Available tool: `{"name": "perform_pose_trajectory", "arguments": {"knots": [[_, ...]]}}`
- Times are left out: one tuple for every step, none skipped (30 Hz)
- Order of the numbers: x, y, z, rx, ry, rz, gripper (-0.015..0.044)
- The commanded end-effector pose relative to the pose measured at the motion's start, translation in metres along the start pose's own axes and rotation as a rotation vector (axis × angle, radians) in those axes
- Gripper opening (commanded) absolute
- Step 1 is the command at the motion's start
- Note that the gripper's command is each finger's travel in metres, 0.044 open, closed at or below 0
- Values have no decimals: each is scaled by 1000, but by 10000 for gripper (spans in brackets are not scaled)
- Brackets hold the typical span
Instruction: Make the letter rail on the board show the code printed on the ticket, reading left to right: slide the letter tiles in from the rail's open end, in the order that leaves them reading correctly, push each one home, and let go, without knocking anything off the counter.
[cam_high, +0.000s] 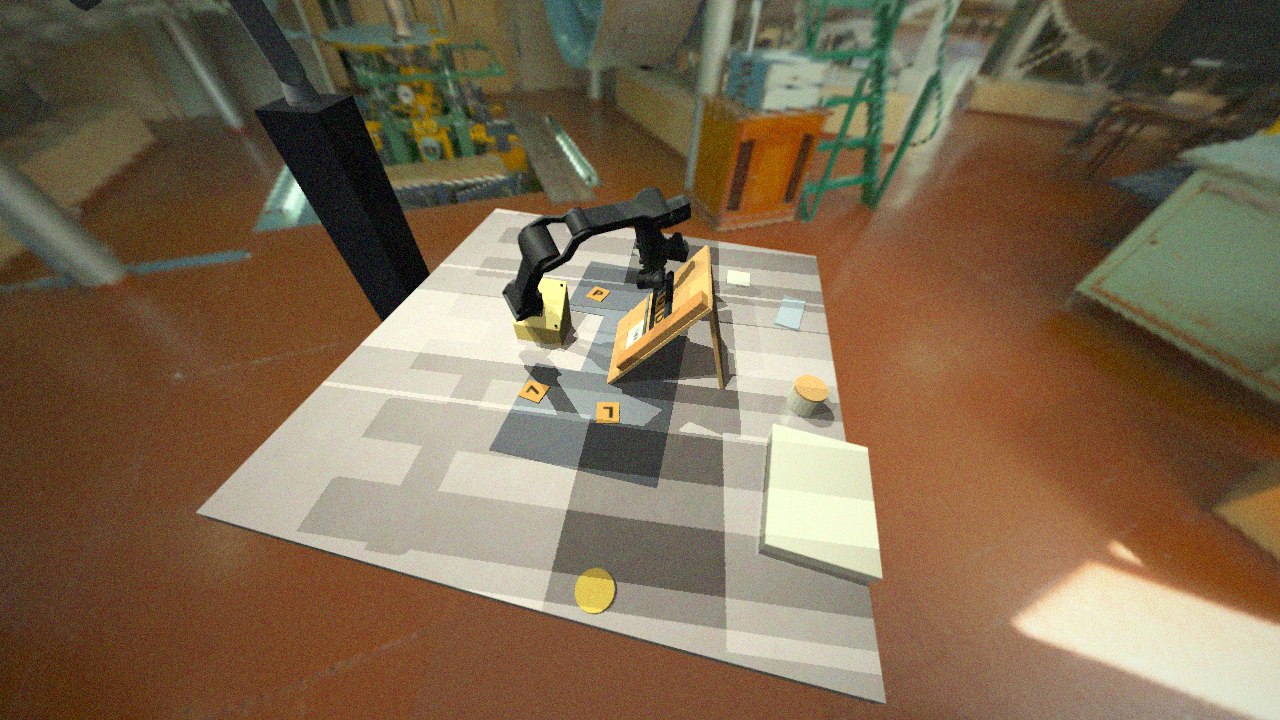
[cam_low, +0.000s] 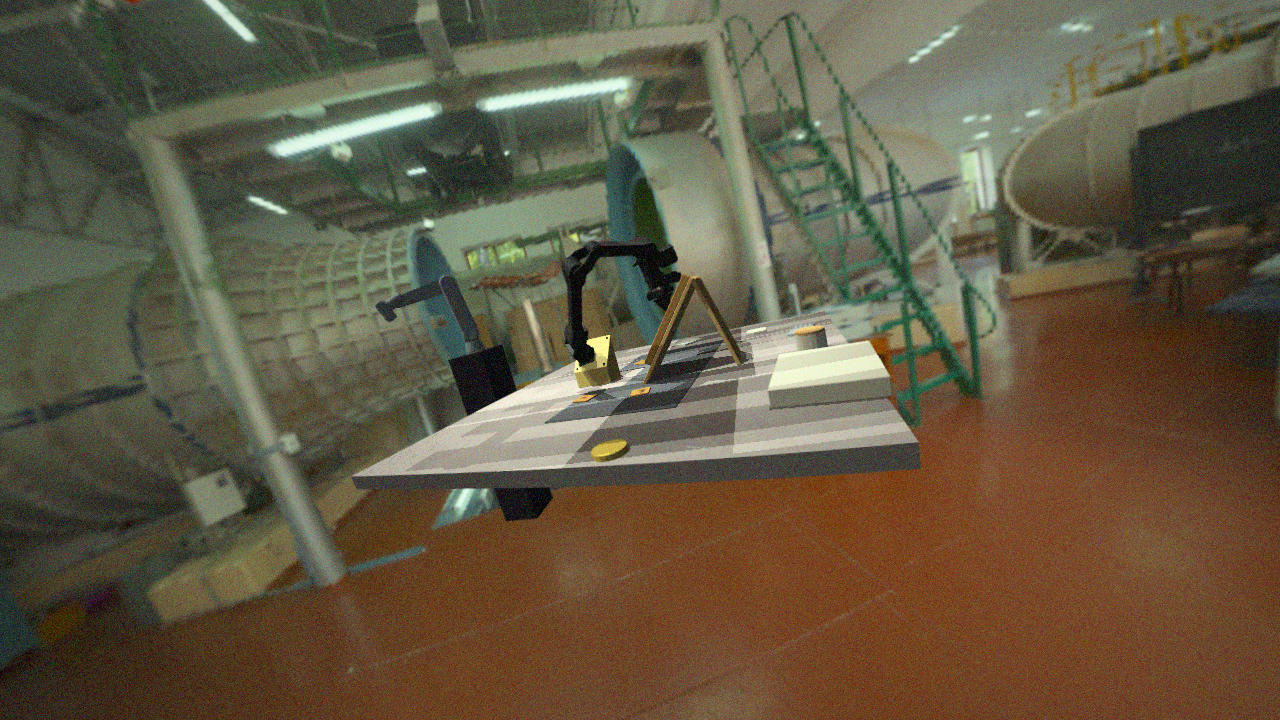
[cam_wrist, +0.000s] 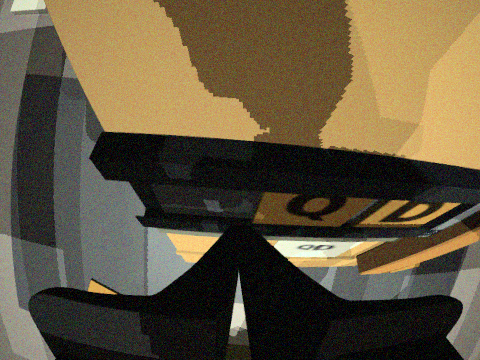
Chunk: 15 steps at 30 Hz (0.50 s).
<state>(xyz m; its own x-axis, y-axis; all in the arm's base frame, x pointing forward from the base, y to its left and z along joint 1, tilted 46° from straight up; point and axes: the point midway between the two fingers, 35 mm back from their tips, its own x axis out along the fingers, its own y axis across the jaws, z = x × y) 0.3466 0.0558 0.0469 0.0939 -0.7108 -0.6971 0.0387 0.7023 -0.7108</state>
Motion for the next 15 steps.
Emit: {"name": "perform_pose_trajectory", "arguments": {"knots": [[-2, -1, 5, 2, -12, 1, 0], [-1, -1, 6, 2, -12, 1, 0], [-1, -1, 6, 2, -12, 1, 0], [-1, -1, 7, 2, -12, 1, 0], [0, -1, 7, 2, -12, 1, 0], [0, -1, 7, 2, -12, 1, 0], [0, -1, 8, 2, -12, 1, 0], [0, -1, 8, 2, -12, 1, 0], [1, -1, 9, 2, -12, 1, 0], [1, -1, 9, 2, -12, 1, 0], [1, -1, 9, 2, -12, 1, 0], [2, -1, 10, 2, -12, 1, 0], [2, -1, 10, 2, -12, 1, 0], [2, -1, 10, 2, -12, 0, 0], [3, -1, 11, 2, -12, 0, 0]]}}
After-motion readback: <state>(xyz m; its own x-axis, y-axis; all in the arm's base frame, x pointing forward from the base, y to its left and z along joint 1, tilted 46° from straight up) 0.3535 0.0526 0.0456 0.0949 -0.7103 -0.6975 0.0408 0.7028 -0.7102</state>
